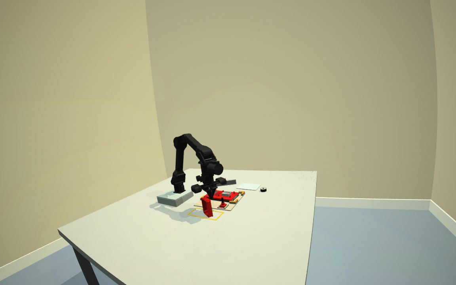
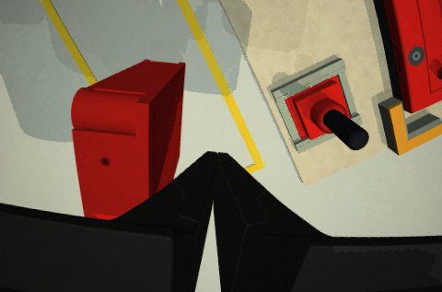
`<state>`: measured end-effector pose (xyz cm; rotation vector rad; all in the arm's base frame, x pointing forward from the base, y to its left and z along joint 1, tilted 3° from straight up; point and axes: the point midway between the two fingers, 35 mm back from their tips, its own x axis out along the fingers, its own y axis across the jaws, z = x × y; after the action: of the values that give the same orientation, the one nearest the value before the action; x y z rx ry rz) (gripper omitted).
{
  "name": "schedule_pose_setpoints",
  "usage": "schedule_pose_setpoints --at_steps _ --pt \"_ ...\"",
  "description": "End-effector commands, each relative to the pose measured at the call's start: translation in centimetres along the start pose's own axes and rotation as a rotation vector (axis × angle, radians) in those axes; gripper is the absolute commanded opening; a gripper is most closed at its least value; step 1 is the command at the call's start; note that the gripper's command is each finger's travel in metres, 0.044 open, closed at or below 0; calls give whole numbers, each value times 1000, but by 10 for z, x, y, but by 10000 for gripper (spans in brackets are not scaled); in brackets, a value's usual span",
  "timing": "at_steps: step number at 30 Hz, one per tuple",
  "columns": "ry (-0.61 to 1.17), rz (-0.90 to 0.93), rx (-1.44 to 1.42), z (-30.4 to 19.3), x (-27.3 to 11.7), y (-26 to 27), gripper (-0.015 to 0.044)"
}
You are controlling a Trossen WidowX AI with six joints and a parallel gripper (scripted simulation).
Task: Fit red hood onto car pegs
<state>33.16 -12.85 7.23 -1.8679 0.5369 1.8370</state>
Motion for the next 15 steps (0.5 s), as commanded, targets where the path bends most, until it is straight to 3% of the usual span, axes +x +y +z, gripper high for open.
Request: schedule_pose_setpoints --at_steps 1,15 --pt "3 5 -2 -1 0 5 0" --pt "4 7 -2 -1 0 17 0"
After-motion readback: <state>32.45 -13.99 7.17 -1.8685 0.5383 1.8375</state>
